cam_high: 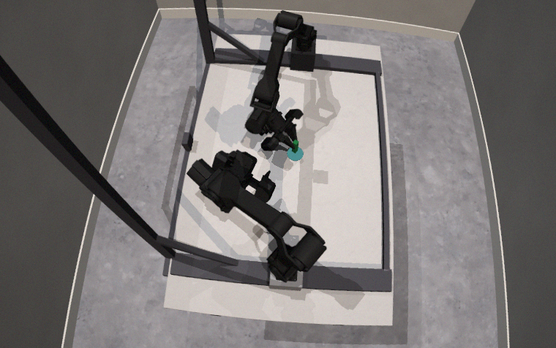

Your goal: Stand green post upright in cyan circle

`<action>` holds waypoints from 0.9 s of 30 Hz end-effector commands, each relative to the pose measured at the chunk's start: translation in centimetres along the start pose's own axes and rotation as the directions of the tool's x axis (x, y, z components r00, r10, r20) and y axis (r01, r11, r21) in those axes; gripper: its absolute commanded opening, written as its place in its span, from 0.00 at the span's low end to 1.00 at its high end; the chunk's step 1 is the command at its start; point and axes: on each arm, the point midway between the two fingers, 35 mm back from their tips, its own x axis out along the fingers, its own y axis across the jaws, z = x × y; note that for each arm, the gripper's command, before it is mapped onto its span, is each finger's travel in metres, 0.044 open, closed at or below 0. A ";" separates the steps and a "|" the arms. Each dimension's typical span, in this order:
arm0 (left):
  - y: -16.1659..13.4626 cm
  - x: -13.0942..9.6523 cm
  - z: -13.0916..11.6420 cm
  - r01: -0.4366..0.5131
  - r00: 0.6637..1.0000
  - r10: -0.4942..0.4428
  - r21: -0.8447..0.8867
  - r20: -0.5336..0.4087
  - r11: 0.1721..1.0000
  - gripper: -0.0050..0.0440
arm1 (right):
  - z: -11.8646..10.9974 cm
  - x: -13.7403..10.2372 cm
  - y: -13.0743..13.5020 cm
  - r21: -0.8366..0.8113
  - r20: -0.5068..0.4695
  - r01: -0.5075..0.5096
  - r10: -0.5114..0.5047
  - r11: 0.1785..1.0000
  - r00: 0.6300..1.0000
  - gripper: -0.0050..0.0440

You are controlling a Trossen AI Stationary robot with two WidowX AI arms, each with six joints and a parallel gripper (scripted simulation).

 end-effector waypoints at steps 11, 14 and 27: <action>0.8 0.7 -0.3 -0.028 1.000 0.027 -0.035 -0.015 0.999 0.18 | 0.3 -0.3 -0.1 0.025 -0.013 -0.008 0.008 1.000 1.000 0.92; 0.8 0.7 -0.3 -0.028 1.000 0.027 -0.035 -0.015 0.999 0.18 | 0.3 -0.3 -0.1 0.025 -0.013 -0.008 0.008 1.000 1.000 0.92; 1.0 -2.3 -0.6 -0.040 0.999 0.039 -0.045 -0.019 0.998 0.47 | 0.3 -0.3 -0.1 0.025 -0.013 -0.008 0.008 1.000 1.000 0.92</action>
